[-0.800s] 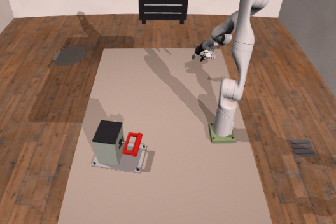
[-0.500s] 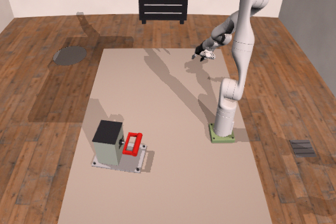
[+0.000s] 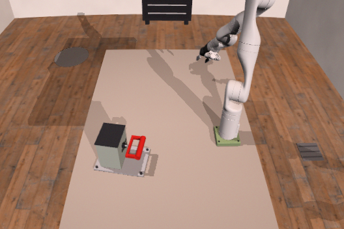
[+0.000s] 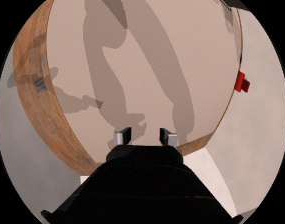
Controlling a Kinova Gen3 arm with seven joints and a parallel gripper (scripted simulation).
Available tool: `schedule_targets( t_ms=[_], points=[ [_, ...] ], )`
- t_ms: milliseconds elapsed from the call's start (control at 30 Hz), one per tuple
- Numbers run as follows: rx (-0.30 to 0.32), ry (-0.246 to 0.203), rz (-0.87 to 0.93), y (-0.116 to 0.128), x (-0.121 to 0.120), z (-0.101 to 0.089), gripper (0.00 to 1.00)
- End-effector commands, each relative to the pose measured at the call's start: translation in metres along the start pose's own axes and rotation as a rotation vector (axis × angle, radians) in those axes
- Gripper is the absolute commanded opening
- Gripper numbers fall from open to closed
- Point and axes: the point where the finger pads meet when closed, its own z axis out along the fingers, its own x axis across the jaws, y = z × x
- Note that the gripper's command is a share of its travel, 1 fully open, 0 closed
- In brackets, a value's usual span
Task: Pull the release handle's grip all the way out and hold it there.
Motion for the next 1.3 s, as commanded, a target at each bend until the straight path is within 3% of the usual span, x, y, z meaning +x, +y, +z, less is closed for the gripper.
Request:
schedule_targets(
  t_ms=[0,367,800,867,1267],
  points=[
    [0.000,0.002,-0.003,0.000,0.002,0.000,1.00],
    [0.026,0.024,-0.030,-0.006,0.017,0.003,1.00],
    [0.134,0.106,-0.147,-0.039,0.079,0.010,1.00],
    [0.134,0.106,-0.147,-0.039,0.079,0.010,1.00],
    [0.309,0.219,-0.362,-0.105,0.170,0.002,1.00]
  ],
)
